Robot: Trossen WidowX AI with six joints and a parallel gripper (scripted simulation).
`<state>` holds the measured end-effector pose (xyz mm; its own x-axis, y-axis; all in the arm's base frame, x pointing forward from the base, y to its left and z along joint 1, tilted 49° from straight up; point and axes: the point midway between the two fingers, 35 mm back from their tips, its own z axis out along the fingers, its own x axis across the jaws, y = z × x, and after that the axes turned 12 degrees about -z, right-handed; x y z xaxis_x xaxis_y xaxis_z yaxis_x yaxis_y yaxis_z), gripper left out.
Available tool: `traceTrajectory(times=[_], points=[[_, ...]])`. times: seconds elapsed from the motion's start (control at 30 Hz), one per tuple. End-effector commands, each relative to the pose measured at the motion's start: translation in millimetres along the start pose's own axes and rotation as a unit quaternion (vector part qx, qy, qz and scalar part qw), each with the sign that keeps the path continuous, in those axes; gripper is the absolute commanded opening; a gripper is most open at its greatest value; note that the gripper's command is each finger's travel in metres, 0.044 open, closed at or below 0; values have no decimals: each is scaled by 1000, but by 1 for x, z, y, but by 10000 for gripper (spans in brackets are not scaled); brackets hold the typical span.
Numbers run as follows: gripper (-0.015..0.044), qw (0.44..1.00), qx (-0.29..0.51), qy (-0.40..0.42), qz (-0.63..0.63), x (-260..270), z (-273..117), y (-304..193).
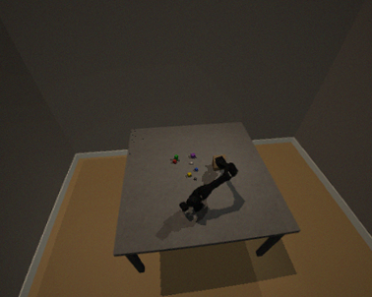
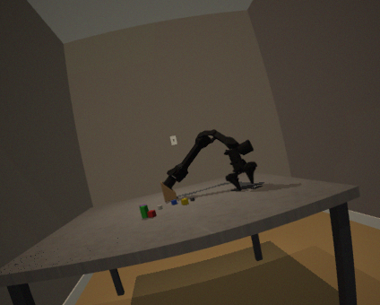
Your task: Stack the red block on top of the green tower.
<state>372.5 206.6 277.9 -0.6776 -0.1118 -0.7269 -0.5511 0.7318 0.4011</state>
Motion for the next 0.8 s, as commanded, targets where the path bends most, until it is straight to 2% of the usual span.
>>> traceTrajectory(times=[0.0,0.3,0.77], points=[[440,998,32,39,41,11,10,-57],[440,980,78,108,145,48,13,-165],[440,934,100,170,299,123,-12,-283]])
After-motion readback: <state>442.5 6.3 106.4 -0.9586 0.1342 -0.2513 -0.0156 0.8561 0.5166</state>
